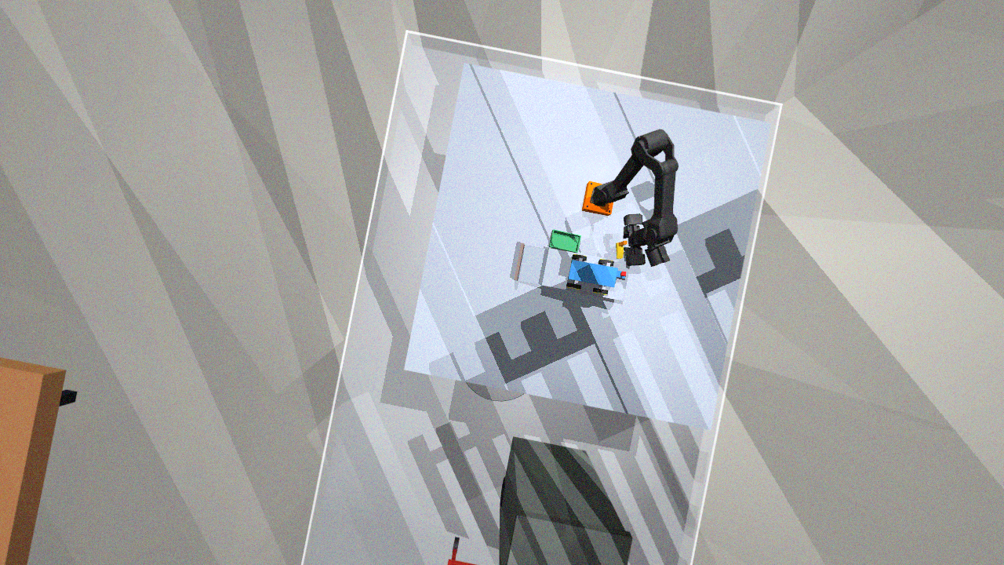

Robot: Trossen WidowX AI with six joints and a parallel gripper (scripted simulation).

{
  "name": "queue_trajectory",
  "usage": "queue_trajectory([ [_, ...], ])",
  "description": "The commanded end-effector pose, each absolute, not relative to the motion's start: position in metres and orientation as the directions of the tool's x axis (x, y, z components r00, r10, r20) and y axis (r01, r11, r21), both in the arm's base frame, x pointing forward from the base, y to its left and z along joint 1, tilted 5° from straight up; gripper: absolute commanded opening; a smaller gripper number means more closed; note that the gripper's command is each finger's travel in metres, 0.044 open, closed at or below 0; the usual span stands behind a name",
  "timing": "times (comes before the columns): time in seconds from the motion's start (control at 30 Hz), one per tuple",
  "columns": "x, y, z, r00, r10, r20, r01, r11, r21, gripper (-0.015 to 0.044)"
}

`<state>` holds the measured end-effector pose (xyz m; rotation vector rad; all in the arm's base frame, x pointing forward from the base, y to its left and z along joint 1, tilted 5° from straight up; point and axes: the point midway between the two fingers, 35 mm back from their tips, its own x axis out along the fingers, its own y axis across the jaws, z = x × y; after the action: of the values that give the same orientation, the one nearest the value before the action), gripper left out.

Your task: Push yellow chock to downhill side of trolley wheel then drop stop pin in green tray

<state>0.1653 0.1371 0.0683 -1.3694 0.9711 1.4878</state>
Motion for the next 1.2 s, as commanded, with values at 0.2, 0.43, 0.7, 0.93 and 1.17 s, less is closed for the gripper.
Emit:
queue_trajectory([
  [0.2,0.163,0.137,0.062,-0.030,0.086,-0.996,-0.949,-0.314,0.002,0.0190],
  [0.43,0.163,0.138,0.051,-0.031,0.086,-0.996,-0.949,-0.314,0.002,0.0190],
  [0.7,0.163,0.139,0.039,-0.031,0.086,-0.996,-0.949,-0.314,0.002,0.0190],
  [0.93,0.164,0.139,0.041,-0.020,0.089,-0.996,-0.948,-0.319,-0.009,0.0138],
  [1.17,0.164,0.139,0.041,-0.020,0.089,-0.996,-0.948,-0.319,-0.009,0.0052],
])
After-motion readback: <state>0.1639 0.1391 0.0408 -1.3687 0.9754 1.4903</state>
